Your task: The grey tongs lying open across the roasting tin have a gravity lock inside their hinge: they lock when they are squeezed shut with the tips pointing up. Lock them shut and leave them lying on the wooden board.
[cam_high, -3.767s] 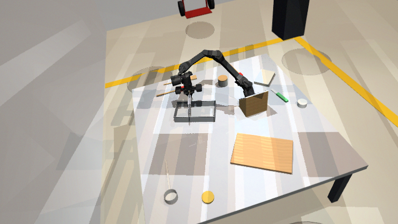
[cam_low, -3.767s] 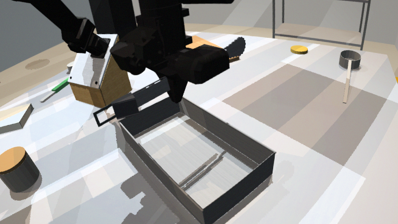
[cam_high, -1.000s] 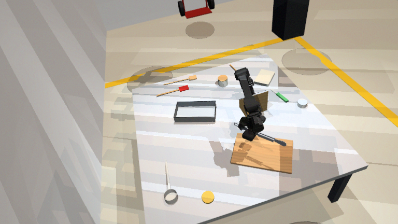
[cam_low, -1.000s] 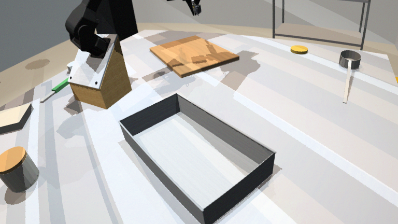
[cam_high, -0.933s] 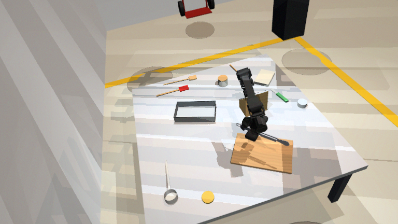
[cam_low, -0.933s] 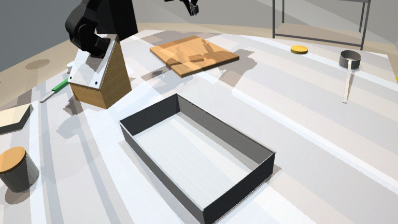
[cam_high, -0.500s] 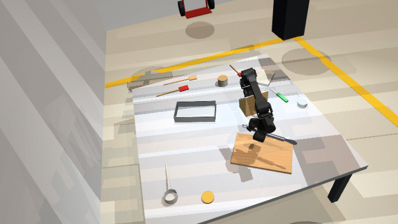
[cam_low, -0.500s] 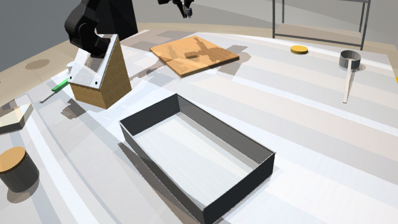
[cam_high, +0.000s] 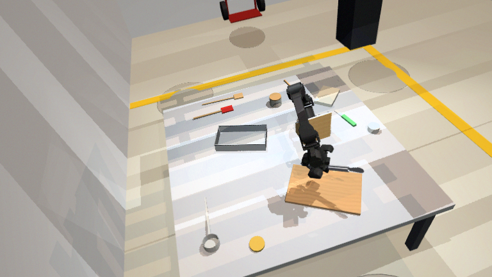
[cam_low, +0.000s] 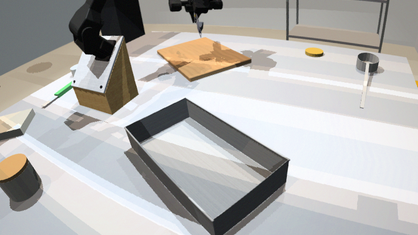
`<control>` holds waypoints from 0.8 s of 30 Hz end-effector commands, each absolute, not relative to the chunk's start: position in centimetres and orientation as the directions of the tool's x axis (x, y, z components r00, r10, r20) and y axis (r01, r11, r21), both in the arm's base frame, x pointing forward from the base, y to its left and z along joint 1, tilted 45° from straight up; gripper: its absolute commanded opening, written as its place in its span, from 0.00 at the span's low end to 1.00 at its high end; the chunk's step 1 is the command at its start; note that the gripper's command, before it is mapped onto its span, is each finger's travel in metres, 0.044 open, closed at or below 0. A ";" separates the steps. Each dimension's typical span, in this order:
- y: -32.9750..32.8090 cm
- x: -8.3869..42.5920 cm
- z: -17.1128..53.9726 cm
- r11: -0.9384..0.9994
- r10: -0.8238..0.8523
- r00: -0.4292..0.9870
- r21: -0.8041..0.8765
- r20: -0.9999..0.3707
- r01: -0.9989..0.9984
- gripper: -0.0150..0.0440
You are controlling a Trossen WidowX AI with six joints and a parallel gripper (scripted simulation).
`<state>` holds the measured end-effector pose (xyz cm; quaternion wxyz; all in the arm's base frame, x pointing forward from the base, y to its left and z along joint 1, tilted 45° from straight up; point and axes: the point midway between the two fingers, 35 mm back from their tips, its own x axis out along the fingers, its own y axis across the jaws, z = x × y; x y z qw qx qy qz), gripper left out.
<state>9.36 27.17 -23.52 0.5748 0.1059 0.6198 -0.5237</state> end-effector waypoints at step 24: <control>26.4 11.2 -21.0 0.492 0.220 -0.617 -0.460 -0.755 0.739 0.00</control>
